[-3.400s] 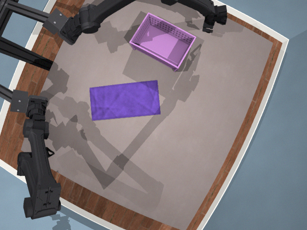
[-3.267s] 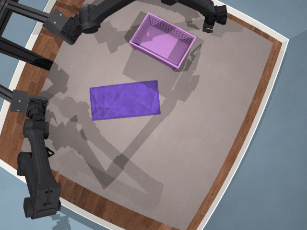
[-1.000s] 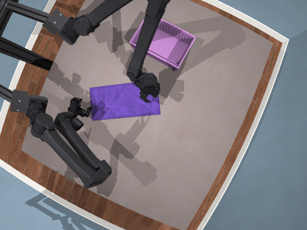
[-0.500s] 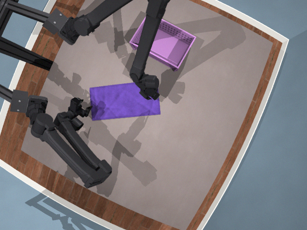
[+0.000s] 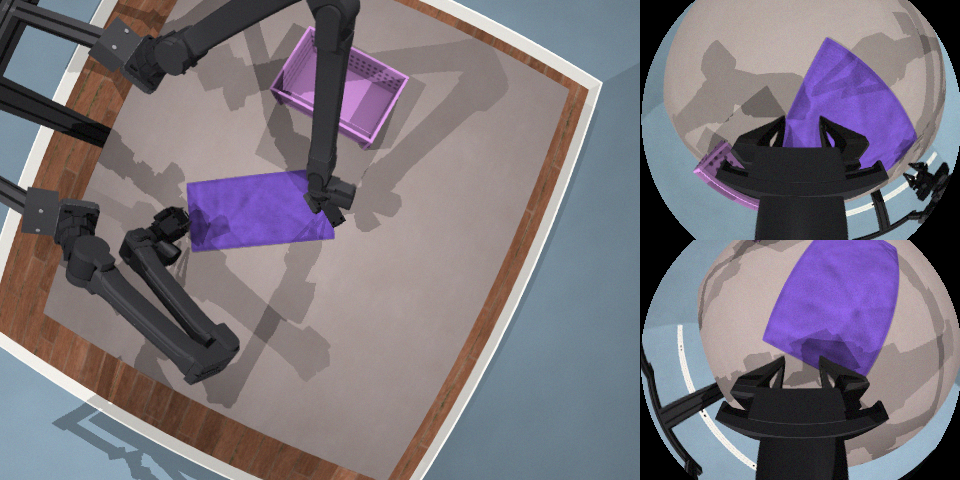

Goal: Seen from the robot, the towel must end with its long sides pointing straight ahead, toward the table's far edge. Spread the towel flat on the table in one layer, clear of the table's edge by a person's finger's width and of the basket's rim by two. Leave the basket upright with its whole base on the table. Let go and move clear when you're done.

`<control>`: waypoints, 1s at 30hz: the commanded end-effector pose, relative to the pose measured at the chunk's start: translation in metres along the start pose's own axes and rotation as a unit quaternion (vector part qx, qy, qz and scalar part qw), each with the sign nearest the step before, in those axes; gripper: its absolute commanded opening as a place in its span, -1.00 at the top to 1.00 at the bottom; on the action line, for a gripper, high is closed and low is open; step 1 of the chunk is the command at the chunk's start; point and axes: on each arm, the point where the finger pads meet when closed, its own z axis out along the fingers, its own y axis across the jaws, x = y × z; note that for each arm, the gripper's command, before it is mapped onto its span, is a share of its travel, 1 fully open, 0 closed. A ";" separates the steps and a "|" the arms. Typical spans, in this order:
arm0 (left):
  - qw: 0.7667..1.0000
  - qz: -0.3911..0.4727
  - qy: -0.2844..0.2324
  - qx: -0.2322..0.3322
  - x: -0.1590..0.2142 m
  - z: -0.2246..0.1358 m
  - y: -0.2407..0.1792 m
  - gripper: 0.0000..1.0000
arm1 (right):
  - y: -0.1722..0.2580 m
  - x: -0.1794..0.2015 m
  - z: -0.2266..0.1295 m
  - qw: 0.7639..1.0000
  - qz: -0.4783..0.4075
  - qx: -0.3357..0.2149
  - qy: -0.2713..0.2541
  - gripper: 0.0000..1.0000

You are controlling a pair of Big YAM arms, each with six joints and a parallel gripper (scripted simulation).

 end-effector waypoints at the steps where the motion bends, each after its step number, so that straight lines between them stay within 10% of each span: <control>1: 0.999 0.023 0.020 0.011 0.002 0.008 -0.006 -0.04 | 0.011 0.000 -0.009 0.994 0.108 -0.007 0.021 -0.04; 17: 0.996 0.050 0.069 0.018 0.004 0.022 0.000 -0.04 | -0.004 0.007 0.026 0.907 0.407 0.085 0.070 -0.04; 30: 0.996 0.048 0.068 0.016 0.003 0.023 0.001 -0.04 | -0.009 0.010 0.042 0.728 0.655 0.194 0.053 -0.04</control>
